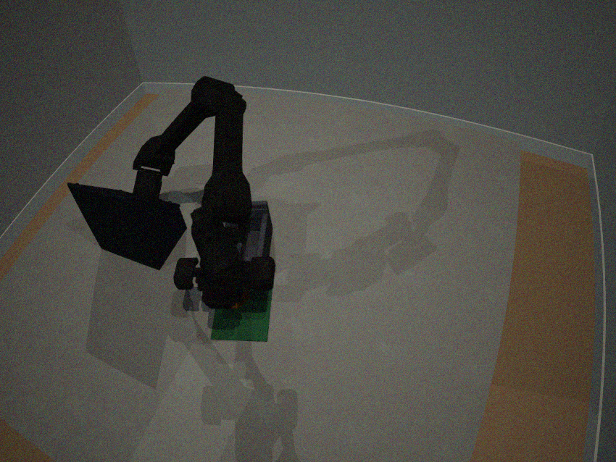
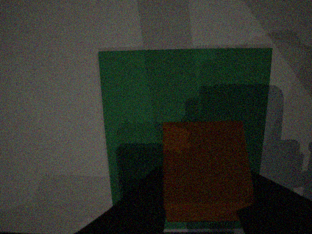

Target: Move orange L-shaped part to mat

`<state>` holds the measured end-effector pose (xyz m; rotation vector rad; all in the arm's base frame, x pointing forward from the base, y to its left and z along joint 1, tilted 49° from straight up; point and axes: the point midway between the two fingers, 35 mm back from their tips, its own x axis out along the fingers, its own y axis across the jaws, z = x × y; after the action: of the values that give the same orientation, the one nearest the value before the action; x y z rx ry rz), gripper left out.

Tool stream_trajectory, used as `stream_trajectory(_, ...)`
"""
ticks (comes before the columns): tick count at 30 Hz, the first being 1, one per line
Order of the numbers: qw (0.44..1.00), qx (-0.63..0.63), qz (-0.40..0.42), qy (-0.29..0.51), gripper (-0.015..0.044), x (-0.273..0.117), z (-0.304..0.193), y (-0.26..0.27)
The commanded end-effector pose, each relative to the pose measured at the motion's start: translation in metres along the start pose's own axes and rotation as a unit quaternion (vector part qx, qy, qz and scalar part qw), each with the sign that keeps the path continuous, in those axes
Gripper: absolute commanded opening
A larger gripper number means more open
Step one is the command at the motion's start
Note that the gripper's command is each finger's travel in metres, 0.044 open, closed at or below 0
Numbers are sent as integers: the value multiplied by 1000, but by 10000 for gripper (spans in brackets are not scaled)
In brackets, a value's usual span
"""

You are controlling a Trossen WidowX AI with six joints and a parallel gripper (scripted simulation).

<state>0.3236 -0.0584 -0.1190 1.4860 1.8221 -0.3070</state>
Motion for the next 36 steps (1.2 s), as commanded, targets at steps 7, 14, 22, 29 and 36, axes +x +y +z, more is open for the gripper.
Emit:
stream_trajectory(7,1000,0,0,0,210,0,0,0)
stream_trajectory(14,1000,2,0,-2,394,-48,3,2)
stream_trajectory(22,1000,8,9,-7,400,-85,4,0)
stream_trajectory(29,1000,8,9,-7,400,-85,4,0)
stream_trajectory(36,1000,8,9,-7,400,-85,4,0)
